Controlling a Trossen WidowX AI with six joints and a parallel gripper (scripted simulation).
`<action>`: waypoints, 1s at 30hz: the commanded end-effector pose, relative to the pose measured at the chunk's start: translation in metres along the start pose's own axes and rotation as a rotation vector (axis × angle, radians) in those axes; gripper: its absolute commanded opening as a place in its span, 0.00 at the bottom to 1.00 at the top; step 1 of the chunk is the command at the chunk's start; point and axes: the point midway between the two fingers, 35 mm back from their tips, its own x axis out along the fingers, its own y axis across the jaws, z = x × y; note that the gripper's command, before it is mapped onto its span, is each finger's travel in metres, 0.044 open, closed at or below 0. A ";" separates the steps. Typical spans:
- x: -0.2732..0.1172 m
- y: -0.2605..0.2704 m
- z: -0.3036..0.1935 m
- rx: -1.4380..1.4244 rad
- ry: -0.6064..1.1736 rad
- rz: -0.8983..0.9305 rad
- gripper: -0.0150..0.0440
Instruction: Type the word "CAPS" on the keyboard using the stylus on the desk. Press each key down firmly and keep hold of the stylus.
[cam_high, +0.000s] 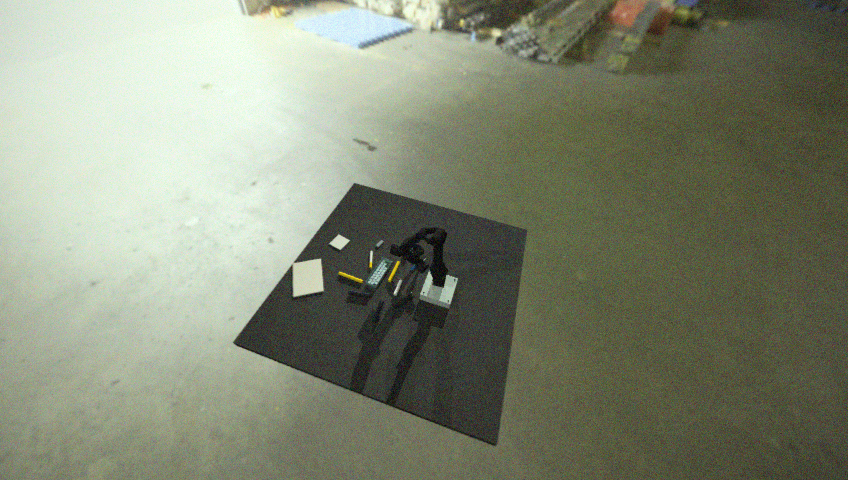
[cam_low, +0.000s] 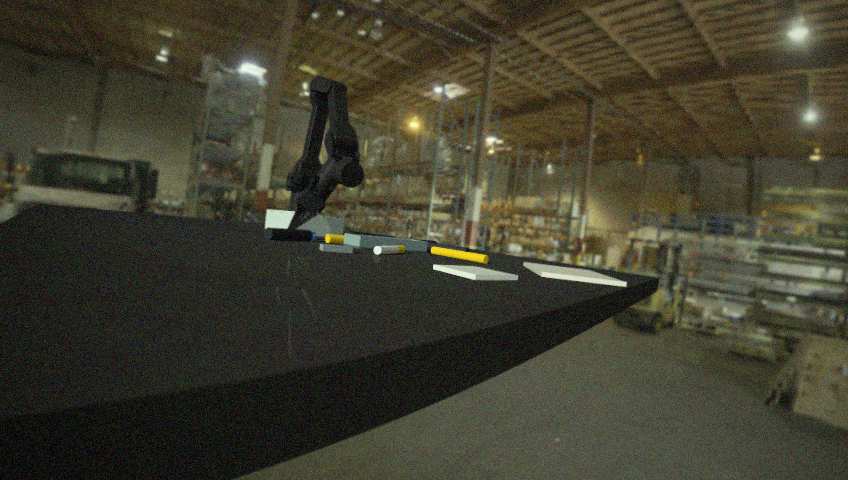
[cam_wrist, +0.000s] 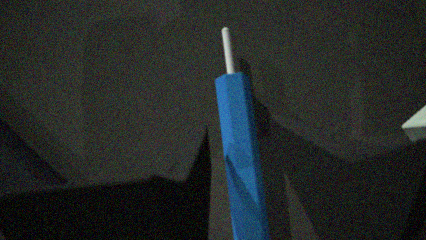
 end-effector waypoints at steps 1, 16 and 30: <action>0.004 -0.001 -0.001 0.004 -0.003 -0.001 0.51; 0.006 0.000 -0.003 -0.001 -0.001 -0.001 0.27; -0.007 0.001 0.004 -0.001 -0.001 -0.001 0.25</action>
